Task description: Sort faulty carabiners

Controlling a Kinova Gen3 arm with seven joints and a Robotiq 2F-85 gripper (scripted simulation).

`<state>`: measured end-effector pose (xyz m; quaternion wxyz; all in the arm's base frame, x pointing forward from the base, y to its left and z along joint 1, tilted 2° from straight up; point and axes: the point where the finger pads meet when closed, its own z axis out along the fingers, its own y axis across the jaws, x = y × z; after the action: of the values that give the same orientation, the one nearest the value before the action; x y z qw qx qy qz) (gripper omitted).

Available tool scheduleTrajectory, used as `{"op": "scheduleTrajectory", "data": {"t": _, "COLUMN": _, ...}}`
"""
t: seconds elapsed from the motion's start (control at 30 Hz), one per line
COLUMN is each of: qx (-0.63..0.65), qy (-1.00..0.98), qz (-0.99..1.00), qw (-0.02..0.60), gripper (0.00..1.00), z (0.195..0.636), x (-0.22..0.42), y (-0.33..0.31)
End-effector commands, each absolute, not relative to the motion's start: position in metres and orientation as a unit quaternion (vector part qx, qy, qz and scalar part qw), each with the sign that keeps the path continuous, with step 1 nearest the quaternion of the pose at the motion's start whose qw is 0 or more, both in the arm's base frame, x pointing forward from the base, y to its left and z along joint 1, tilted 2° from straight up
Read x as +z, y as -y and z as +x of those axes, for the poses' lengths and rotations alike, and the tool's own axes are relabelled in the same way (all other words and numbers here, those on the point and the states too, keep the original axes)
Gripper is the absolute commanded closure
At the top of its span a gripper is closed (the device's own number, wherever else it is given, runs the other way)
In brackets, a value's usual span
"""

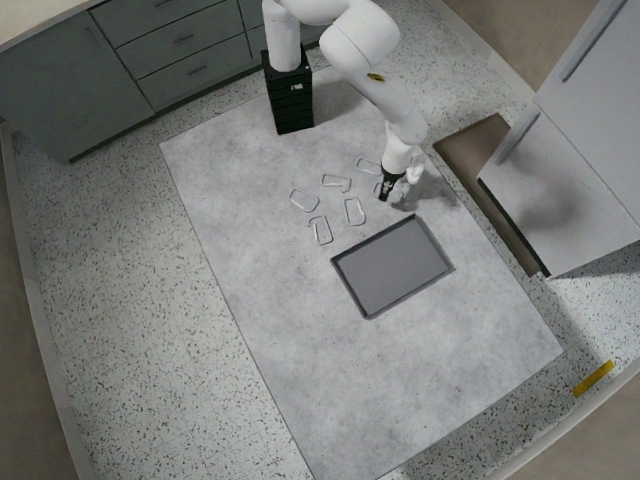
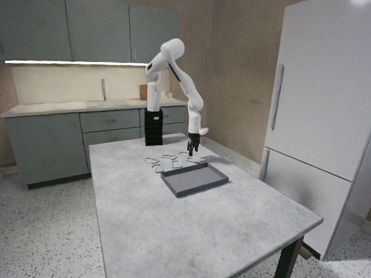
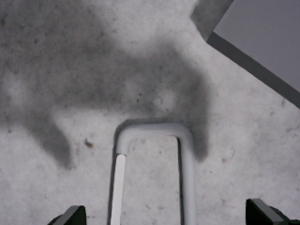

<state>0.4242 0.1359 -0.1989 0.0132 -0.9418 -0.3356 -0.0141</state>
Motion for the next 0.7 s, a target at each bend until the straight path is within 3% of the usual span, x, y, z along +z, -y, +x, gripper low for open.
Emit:
{"op": "scheduleTrajectory", "data": {"t": 0.0, "qx": -0.011, "qy": 0.334, "qz": -0.942, "qw": 0.018, "gripper": 0.00, "z": 0.419, "x": -0.214, "y": -0.144}}
{"op": "scheduleTrajectory", "data": {"t": 0.67, "qx": -0.009, "qy": 0.335, "qz": -0.942, "qw": 0.017, "gripper": 0.00, "z": 0.419, "x": -0.237, "y": -0.144}}
